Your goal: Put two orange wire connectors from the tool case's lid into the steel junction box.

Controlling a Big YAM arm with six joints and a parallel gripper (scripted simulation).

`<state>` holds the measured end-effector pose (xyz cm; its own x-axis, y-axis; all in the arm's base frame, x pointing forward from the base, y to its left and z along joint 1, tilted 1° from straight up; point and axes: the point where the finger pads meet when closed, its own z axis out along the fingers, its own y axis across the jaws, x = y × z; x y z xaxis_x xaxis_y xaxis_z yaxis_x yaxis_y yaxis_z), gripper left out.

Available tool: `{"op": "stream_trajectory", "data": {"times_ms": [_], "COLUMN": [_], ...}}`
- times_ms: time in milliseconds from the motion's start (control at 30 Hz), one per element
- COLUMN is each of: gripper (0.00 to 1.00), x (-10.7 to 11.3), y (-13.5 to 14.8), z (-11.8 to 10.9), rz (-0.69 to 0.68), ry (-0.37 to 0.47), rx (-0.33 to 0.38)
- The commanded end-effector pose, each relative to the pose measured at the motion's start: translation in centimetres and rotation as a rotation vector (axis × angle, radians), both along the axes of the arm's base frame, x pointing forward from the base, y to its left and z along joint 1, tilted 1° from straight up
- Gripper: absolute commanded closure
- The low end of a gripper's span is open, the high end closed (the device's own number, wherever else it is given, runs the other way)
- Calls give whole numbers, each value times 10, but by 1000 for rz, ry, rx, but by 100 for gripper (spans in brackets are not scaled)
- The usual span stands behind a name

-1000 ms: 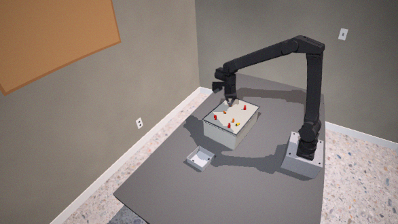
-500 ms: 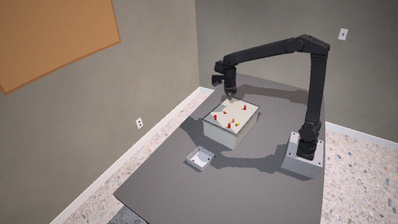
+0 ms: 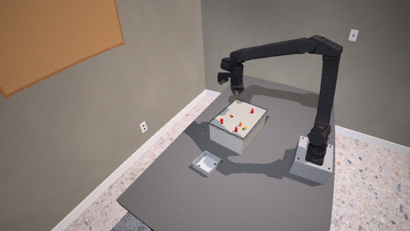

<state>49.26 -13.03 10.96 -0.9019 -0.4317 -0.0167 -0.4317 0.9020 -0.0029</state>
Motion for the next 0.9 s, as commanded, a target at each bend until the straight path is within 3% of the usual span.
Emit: {"op": "stream_trajectory", "data": {"times_ms": [0,467,867], "gripper": [94,94,94], "x": [11,3,4], "y": [2,13,65], "z": [9,-3,8], "rz": [8,5,2], "ry": [-13,13,-22], "rx": [-3,4,-2]}}
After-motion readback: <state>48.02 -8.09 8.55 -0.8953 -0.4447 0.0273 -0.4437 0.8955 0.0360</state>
